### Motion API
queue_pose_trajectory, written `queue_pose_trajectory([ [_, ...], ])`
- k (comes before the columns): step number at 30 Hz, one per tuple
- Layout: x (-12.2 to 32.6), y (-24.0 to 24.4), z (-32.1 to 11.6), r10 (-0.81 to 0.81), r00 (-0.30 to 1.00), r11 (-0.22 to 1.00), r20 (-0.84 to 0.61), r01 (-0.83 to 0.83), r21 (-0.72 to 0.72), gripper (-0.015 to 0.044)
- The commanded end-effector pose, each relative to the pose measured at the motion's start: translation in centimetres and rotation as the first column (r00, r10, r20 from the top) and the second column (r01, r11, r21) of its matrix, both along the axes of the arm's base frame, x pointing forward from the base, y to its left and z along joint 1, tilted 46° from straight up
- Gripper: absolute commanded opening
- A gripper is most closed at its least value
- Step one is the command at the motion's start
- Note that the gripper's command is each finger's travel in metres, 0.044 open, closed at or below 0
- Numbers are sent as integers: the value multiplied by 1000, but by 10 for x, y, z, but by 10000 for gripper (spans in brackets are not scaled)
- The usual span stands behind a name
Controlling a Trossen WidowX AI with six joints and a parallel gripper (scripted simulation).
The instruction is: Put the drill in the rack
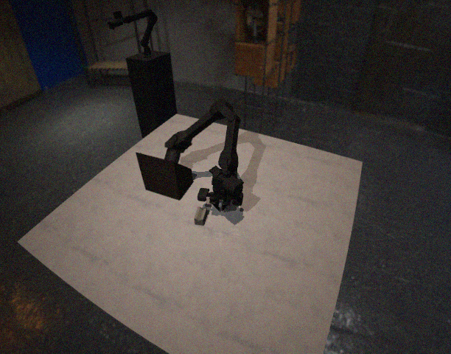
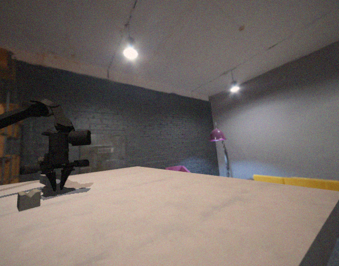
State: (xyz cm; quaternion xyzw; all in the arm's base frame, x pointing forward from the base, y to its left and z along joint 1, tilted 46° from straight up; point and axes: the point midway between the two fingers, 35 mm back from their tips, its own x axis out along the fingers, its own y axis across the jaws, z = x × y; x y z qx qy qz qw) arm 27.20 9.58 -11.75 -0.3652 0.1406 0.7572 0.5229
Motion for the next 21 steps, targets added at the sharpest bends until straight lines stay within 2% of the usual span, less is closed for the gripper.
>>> queue_pose_trajectory([
  [1,0,0,0,1,1000,1000,0,-1,0,0],
  [21,7,-11,-11,-5,1000,1000,-9,5,2,0],
])
